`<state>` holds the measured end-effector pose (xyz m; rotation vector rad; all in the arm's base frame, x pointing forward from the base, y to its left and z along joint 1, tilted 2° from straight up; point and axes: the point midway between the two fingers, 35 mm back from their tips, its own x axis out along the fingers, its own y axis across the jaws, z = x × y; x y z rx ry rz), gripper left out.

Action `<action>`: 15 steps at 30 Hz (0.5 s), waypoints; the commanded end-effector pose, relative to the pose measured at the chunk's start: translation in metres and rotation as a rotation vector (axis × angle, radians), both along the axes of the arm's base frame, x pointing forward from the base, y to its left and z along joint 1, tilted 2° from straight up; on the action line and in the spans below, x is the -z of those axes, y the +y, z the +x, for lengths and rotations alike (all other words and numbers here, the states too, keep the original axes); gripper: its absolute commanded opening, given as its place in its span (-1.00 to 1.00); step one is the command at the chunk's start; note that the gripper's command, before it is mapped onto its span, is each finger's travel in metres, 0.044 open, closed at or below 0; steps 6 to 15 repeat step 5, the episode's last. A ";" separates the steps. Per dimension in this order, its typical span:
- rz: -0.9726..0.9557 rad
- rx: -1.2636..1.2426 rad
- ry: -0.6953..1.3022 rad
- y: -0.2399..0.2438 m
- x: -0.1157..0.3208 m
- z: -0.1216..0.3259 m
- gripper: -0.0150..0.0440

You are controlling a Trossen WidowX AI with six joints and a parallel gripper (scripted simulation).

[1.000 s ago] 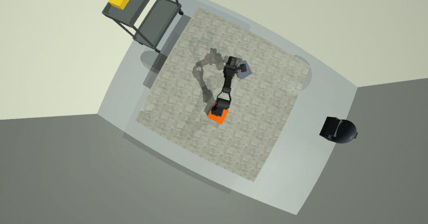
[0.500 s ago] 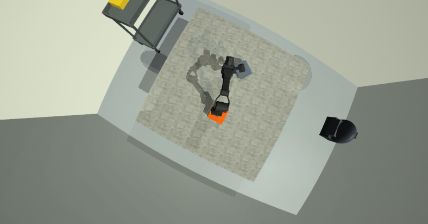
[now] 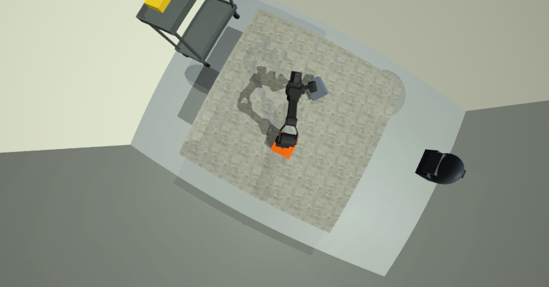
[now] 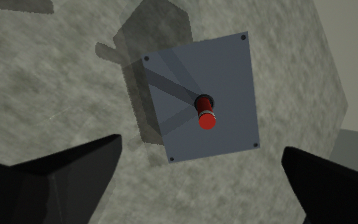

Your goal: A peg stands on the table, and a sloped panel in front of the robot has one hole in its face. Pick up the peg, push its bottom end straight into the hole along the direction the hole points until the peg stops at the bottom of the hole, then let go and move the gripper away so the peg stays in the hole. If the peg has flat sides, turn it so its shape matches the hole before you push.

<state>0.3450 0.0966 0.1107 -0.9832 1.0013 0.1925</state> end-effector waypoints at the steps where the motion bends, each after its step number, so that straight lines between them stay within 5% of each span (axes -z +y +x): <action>1: 0.002 0.004 -0.010 0.002 -0.007 -0.002 1.00; 15: 0.002 0.004 -0.010 0.002 -0.007 -0.002 1.00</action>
